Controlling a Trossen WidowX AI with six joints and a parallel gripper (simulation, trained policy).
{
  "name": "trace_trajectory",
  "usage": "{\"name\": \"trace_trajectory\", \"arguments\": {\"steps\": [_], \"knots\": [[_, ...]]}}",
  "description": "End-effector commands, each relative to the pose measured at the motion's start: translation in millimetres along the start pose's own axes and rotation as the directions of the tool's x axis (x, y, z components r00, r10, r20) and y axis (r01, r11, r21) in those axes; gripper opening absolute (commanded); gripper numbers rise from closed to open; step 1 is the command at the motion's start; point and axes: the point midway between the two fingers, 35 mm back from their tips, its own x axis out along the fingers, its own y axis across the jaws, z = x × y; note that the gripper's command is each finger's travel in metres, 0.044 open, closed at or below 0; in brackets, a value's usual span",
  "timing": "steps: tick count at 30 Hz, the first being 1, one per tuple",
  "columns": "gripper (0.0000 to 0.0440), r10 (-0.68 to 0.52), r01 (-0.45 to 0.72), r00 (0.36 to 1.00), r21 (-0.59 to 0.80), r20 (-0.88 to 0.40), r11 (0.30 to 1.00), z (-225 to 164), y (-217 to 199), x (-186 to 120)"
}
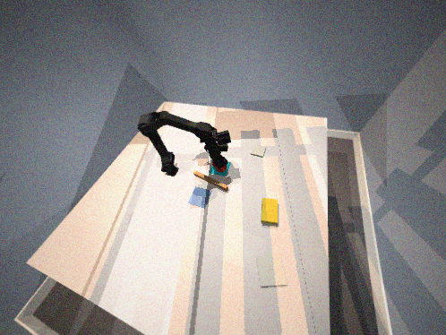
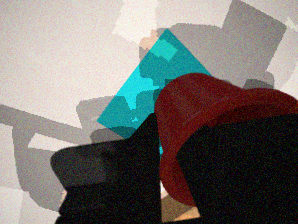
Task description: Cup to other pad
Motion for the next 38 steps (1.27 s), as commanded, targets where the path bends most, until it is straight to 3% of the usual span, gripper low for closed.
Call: {"name": "trace_trajectory", "arguments": {"steps": [1,4,7,22,38], "knots": [[0.0038,-0.008,0.008,1.000,0.006,0.006,1.000,-0.4,0.5,3.0],[0.0067,-0.011,0.010,0.999,0.011,0.030,1.000,2.0,-0.6,0.2],[0.0125,-0.014,0.013,0.998,0.019,0.064,1.000,6.0,-2.1,-4.8],[0.0179,-0.004,0.001,0.988,0.018,0.154,1.000,0.7,2.5,-29.3],[0.0274,-0.026,0.018,0.963,0.031,0.268,0.999,1.4,2.2,-69.9]]}}
